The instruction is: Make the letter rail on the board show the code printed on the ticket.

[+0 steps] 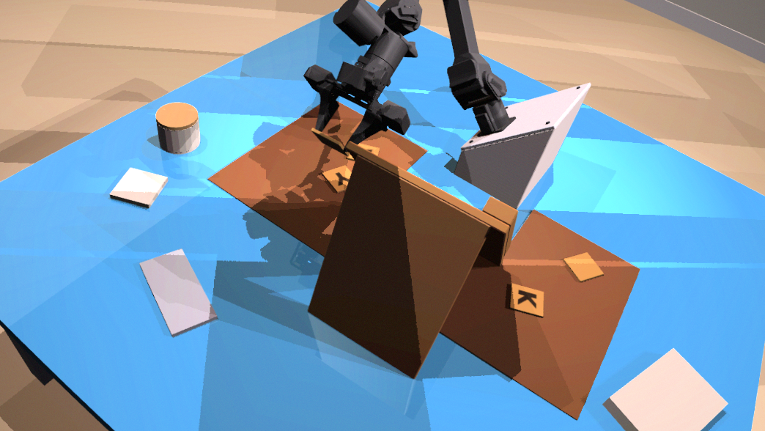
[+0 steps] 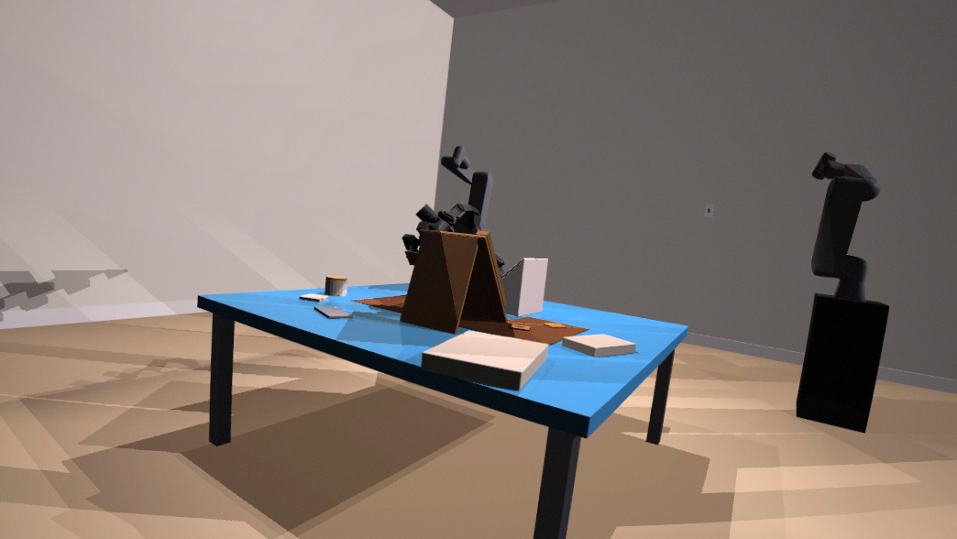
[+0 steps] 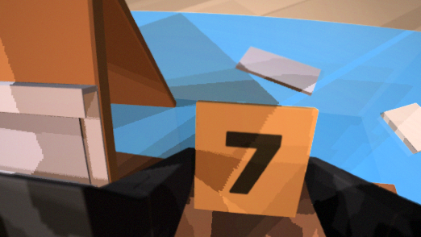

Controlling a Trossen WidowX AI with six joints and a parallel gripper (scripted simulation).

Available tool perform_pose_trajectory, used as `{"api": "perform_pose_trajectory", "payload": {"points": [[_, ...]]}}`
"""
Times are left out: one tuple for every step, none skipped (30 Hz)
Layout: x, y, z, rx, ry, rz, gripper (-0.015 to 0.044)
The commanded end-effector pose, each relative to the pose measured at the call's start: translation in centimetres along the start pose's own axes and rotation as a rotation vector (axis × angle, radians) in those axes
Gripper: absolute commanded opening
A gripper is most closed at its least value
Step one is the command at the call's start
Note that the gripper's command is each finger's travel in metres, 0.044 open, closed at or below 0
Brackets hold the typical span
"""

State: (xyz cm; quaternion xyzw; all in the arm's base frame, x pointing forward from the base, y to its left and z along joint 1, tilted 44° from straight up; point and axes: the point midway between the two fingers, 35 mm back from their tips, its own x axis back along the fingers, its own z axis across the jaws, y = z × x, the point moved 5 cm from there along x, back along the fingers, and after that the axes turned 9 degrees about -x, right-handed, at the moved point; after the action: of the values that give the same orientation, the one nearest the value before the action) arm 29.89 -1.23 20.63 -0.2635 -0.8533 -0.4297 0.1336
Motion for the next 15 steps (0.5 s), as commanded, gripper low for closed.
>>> {"api": "perform_pose_trajectory", "payload": {"points": [[-0.06,-0.27,0.31,-0.001,-0.002,0.006,0.0000],[-0.06,-0.28,0.36,-0.001,-0.002,0.006,0.0000],[-0.06,-0.30,0.41,-0.001,-0.002,0.006,0.0000],[-0.07,-0.31,0.46,-0.001,-0.002,0.006,0.0000],[-0.07,-0.32,0.51,-0.001,-0.002,0.006,0.0000],[-0.07,-0.33,0.56,-0.001,-0.002,0.006,0.0000],[-0.07,-0.35,0.61,-0.001,-0.002,0.006,0.0000],[-0.07,-0.36,0.66,-0.001,-0.002,0.006,0.0000],[-0.08,-0.37,0.71,-0.001,-0.002,0.006,0.0000],[-0.08,-0.37,0.76,-0.001,-0.002,0.006,0.0000],[-0.08,-0.38,0.81,-0.001,-0.002,0.006,0.0000],[-0.08,-0.39,0.86,-0.001,-0.002,0.006,0.0000],[-0.08,-0.40,0.91,-0.001,-0.002,0.006,0.0000],[-0.08,-0.40,0.96,-0.001,-0.002,0.006,0.0000],[-0.08,-0.41,1.01,-0.001,-0.002,0.006,0.0000]]}}
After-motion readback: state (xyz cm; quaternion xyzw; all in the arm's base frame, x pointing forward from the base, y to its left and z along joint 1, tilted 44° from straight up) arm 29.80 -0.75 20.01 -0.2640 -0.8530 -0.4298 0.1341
